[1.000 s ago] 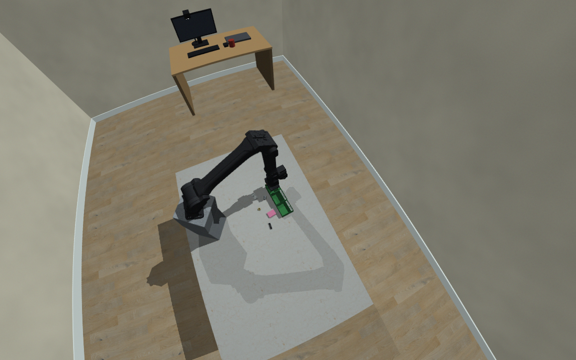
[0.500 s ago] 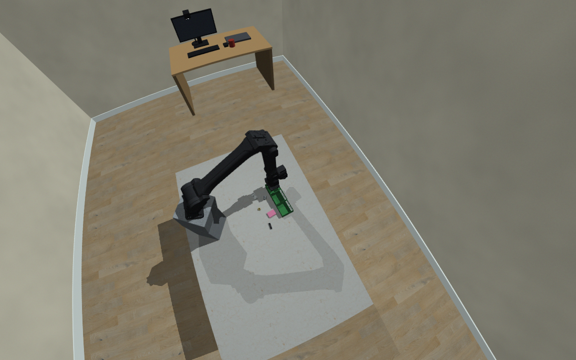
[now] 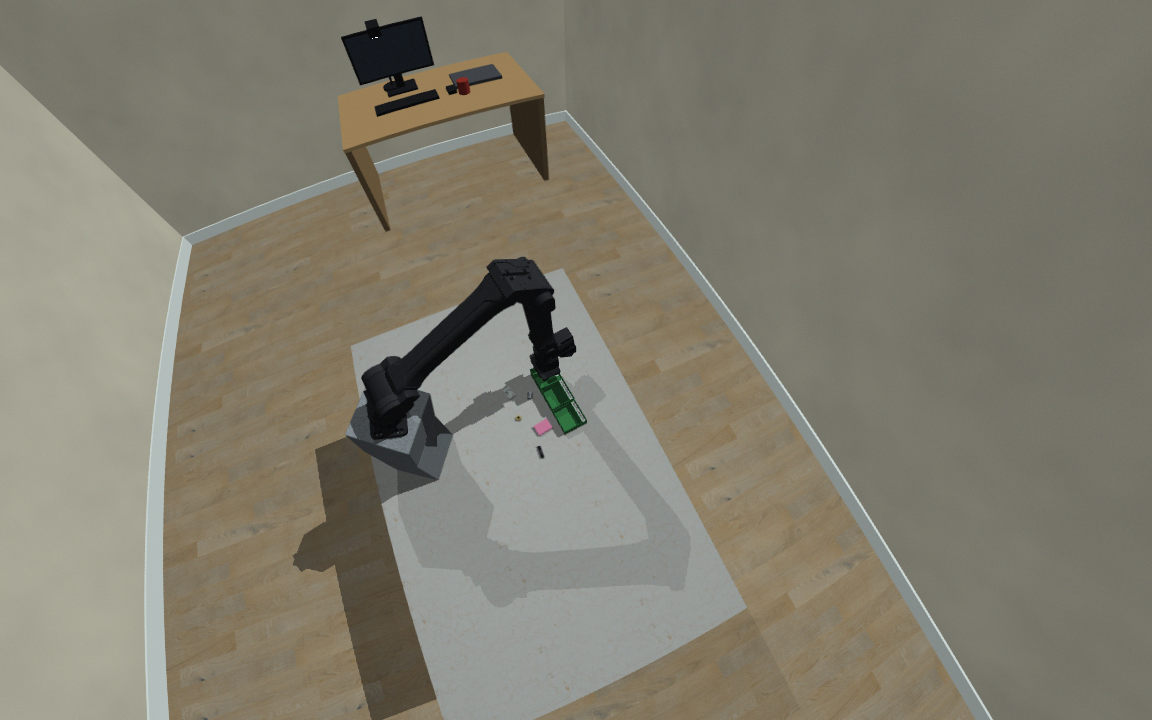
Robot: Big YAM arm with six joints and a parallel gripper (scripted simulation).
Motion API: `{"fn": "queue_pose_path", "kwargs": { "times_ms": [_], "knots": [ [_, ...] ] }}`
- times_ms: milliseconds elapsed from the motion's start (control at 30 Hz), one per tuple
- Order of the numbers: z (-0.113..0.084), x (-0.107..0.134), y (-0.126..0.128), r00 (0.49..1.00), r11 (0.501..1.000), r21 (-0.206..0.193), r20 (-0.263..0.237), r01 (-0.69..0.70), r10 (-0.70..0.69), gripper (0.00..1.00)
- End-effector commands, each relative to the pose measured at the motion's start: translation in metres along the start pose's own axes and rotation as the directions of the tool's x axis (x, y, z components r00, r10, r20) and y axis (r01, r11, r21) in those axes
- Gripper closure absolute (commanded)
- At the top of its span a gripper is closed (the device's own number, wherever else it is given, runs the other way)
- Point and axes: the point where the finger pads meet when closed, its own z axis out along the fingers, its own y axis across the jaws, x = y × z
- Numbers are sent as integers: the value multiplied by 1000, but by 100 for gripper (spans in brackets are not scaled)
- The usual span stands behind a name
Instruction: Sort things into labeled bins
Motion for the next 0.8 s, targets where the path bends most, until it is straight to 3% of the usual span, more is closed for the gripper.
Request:
{"fn": "queue_pose_path", "kwargs": {
  "times_ms": [0, 467, 767],
  "knots": [
    [-18, -11, 0, 1000, 1000, -4, 17, -12, 12, 92],
    [-34, -10, 6, 1000, 1000, -5, 19, -1, 1, 92],
    [-64, -9, 6, 1000, 1000, -4, 20, -1, 1, 92]
  ]
}}
